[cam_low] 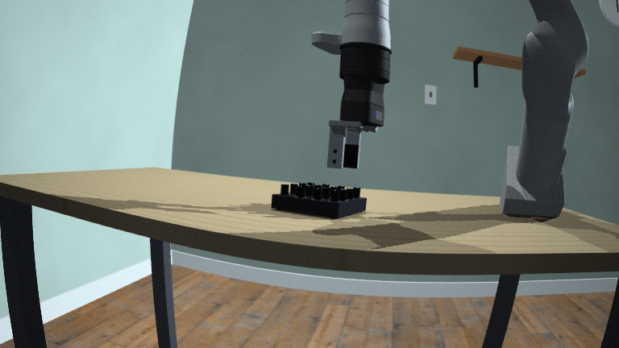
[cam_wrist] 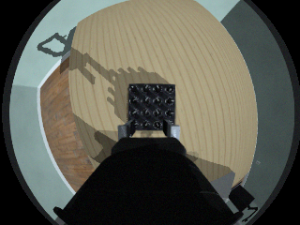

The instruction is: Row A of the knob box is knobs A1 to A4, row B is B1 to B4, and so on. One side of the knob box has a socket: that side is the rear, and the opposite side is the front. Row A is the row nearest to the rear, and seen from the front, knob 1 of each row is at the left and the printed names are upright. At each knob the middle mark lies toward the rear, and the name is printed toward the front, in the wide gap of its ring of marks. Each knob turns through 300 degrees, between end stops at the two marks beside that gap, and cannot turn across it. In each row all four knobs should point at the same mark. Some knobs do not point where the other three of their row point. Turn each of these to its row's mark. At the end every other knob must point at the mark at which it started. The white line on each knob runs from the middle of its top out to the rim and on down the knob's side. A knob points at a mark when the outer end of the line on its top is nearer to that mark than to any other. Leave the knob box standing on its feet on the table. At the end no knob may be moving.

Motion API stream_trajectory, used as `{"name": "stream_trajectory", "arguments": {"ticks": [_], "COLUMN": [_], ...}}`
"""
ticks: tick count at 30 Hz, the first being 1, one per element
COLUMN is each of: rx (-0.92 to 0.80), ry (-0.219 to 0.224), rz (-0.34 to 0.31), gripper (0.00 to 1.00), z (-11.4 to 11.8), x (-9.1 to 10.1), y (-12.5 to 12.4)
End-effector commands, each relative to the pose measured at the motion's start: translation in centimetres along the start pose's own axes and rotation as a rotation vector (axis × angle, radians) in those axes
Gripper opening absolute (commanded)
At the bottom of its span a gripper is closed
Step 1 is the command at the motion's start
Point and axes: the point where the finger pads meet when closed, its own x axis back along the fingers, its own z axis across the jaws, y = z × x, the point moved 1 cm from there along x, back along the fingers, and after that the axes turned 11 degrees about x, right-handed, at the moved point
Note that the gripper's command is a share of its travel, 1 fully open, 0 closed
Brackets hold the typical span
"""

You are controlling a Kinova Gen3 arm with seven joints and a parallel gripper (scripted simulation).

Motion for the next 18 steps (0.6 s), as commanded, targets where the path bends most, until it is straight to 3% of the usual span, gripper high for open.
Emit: {"name": "stream_trajectory", "arguments": {"ticks": [1,18], "rx": [0.000,-0.010], "ry": [0.001,0.004], "rz": [0.001,0.001], "gripper": [1.00,1.00], "z": [0.01,-0.10], "x": [0.05,-0.04], "y": [-0.03,0.10]}}
